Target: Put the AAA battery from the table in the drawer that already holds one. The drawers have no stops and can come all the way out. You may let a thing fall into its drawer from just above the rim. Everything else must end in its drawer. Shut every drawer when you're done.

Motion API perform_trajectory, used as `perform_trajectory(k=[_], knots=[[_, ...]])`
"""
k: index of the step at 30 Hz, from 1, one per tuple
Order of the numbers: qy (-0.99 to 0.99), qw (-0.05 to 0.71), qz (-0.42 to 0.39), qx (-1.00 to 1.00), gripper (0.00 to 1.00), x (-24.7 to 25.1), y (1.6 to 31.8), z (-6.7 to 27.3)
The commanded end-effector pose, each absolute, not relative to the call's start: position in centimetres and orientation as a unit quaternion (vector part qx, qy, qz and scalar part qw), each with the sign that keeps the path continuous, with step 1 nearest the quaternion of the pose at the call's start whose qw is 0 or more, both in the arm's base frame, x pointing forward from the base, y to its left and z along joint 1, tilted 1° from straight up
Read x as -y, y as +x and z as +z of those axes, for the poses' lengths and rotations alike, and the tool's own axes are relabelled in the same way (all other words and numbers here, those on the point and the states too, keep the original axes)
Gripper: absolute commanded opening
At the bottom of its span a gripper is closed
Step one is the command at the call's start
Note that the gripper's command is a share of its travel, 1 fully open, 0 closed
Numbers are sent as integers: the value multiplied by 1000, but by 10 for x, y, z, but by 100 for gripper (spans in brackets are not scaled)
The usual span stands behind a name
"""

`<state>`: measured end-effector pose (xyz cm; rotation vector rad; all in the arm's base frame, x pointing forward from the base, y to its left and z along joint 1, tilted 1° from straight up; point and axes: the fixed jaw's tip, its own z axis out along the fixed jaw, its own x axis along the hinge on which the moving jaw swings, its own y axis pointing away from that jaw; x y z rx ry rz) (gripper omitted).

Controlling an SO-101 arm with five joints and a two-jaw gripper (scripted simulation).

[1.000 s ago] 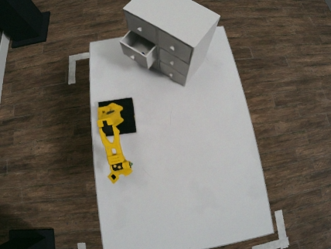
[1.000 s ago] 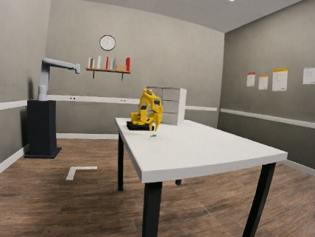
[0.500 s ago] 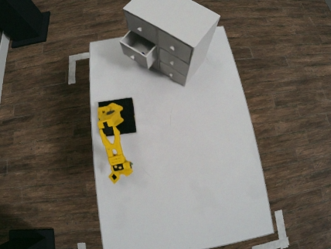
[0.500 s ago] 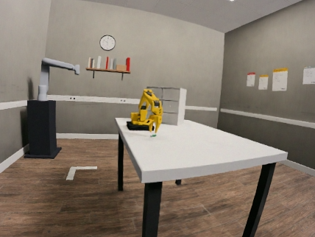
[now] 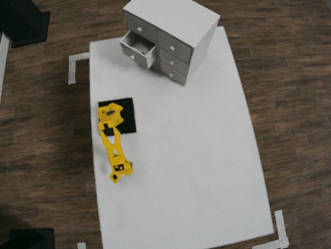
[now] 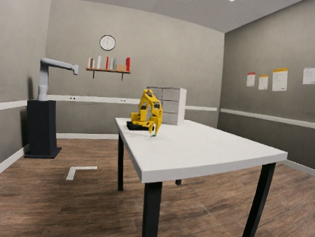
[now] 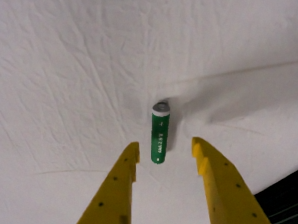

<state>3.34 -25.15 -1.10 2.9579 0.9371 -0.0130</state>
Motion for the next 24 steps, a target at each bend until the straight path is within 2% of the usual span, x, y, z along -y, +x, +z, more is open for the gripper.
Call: perform_trajectory(k=[1, 24], knots=[[955, 7, -1, -296, 19, 248, 33, -18], [955, 7, -1, -296, 19, 248, 33, -21]])
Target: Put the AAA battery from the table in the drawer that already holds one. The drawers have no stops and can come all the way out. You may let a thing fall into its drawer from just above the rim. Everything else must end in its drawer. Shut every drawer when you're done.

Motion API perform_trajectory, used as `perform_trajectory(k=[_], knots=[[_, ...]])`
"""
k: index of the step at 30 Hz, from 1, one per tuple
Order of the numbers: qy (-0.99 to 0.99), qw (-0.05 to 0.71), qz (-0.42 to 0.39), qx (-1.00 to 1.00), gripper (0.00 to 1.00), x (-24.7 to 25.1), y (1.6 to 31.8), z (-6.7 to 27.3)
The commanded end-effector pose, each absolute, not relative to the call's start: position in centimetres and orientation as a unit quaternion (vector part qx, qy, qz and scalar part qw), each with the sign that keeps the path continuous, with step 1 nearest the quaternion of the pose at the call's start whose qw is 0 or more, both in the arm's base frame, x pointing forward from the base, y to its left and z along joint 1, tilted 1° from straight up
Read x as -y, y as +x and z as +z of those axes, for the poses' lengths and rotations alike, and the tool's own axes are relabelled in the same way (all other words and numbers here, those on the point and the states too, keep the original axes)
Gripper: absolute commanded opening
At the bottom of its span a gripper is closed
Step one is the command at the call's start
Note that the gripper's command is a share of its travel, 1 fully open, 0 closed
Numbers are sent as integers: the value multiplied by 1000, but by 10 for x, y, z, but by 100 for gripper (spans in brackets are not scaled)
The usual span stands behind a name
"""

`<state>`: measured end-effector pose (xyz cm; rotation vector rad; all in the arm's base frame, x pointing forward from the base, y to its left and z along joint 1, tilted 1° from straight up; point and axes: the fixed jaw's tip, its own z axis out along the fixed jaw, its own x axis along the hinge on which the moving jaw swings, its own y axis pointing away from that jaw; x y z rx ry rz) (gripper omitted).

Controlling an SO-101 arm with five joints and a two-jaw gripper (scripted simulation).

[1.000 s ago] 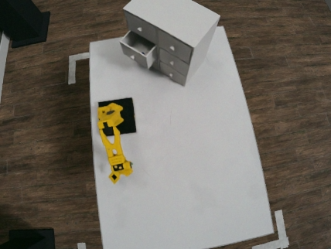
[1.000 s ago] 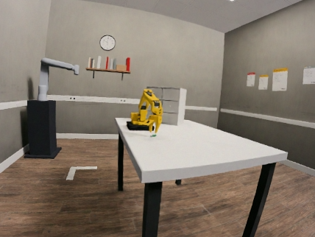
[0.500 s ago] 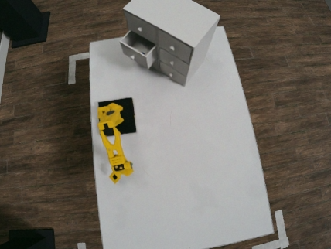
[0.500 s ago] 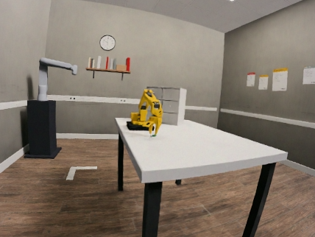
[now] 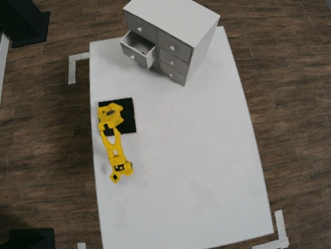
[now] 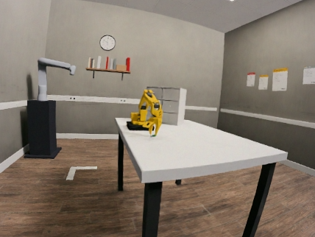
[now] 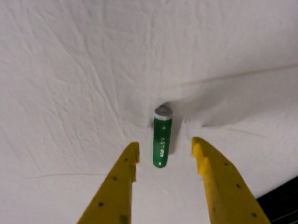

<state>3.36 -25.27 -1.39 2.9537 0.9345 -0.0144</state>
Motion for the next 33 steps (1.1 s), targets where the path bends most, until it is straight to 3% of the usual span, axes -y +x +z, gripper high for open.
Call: perform_trajectory(k=[1, 33], knots=[[955, 7, -1, -296, 19, 248, 33, -21], [955, 7, -1, -296, 19, 242, 32, -27]])
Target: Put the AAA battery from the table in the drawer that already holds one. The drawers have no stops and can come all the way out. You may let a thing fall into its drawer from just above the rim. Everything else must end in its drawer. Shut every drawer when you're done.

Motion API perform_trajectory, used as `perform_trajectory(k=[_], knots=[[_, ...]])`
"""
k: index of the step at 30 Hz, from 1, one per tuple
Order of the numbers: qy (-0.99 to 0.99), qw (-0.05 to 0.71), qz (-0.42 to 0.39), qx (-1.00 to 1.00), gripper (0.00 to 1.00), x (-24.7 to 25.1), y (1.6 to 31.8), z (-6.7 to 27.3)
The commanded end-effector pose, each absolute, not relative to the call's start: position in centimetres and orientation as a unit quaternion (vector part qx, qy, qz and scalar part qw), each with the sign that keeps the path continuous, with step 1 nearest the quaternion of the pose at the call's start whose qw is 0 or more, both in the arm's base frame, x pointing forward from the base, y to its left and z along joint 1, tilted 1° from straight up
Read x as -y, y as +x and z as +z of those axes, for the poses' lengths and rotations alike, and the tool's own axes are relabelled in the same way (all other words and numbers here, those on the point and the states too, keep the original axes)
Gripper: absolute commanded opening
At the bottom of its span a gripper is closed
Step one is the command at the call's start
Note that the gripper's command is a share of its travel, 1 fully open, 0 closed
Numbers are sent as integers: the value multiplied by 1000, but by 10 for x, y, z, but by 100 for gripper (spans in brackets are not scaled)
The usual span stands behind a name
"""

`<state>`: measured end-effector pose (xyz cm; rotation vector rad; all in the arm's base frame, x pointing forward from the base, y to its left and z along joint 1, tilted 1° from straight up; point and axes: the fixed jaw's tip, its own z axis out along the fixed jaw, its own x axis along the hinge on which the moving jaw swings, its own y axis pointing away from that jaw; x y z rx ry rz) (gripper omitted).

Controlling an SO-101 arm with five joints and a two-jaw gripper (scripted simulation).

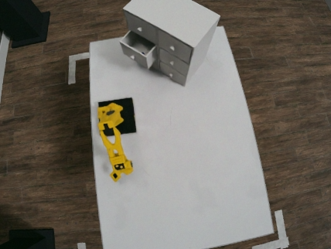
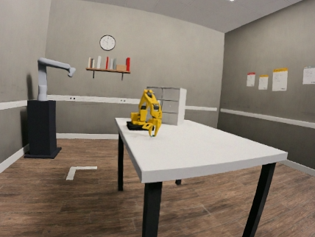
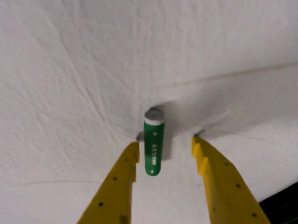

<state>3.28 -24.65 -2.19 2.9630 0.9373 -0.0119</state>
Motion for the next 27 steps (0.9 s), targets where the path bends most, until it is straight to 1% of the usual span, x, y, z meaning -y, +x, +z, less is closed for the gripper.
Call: perform_trajectory(k=[1, 27], knots=[[955, 7, -1, -296, 19, 242, 32, -27], [955, 7, -1, -296, 10, 242, 32, -27]])
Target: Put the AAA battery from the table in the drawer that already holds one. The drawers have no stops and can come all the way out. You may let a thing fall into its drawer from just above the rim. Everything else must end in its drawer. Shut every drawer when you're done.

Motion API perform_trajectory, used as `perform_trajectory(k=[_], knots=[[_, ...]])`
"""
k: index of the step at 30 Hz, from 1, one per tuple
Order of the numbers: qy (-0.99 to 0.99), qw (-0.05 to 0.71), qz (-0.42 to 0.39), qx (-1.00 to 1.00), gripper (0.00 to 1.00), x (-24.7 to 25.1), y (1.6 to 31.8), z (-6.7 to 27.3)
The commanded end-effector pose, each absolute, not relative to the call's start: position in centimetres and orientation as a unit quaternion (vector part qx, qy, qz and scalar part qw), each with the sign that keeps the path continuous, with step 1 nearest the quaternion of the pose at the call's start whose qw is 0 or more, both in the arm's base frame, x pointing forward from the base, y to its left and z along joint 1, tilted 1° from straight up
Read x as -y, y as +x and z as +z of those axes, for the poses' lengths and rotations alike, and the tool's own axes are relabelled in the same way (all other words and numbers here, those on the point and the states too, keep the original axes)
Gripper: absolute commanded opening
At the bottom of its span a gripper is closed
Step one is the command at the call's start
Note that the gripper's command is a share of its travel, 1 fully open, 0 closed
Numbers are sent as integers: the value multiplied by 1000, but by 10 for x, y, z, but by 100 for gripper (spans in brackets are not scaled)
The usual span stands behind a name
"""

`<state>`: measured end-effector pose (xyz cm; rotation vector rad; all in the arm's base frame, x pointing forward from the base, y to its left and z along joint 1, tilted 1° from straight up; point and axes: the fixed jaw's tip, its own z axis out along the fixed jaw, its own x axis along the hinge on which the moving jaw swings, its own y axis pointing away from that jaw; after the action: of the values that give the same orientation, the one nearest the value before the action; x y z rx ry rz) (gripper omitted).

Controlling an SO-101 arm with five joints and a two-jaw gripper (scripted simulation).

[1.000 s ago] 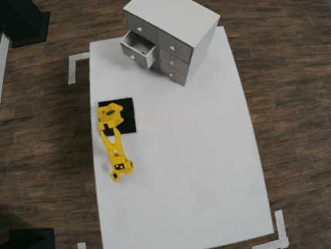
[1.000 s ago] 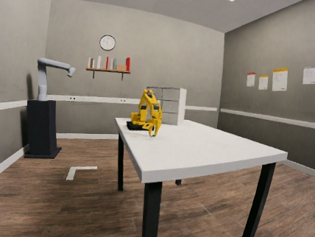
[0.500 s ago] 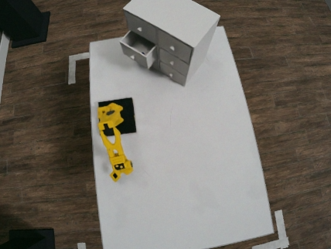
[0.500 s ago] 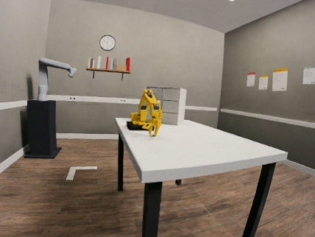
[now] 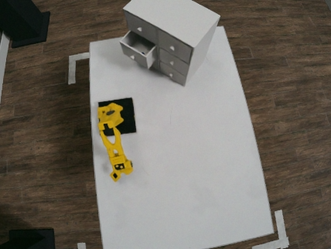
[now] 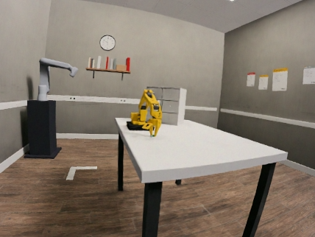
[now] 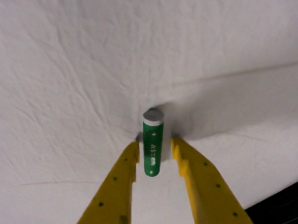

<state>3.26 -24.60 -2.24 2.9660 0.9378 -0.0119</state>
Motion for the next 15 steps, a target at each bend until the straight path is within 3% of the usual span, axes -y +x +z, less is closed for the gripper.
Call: perform_trajectory(k=[1, 15], knots=[[955, 7, -1, -296, 9, 242, 32, -27], [955, 7, -1, -296, 4, 242, 32, -27]])
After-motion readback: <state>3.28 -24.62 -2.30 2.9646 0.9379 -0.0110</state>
